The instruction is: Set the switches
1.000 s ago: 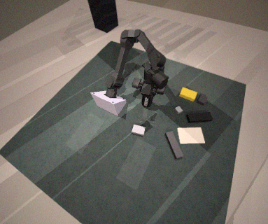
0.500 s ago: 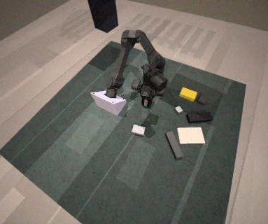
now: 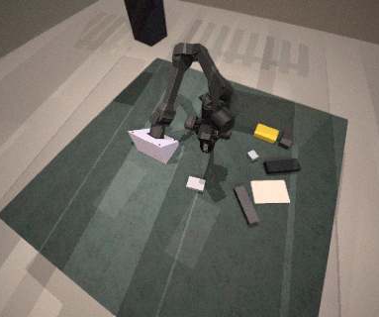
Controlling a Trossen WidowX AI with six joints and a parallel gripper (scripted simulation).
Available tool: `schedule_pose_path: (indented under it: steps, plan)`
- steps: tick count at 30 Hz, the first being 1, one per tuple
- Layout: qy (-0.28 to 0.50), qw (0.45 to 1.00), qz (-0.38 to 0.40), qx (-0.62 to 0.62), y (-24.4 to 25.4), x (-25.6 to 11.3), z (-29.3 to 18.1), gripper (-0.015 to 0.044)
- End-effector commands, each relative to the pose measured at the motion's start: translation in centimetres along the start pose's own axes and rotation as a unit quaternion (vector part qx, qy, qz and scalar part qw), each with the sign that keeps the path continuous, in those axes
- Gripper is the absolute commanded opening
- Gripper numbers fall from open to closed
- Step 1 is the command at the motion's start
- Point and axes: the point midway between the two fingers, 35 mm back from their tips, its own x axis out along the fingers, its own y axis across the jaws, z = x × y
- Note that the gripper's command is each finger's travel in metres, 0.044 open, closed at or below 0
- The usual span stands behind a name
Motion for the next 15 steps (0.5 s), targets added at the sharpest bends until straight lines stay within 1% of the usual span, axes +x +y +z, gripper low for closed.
schedule_pose_path:
  steps: [1, 15]
  plan:
    - [0.004, 1.000, -0.012, -0.001, -0.3, 0.6, 0.3, 0.0338]
    - [0.004, 1.000, -0.012, -0.001, -0.3, 0.9, 1.4, 0.0338]
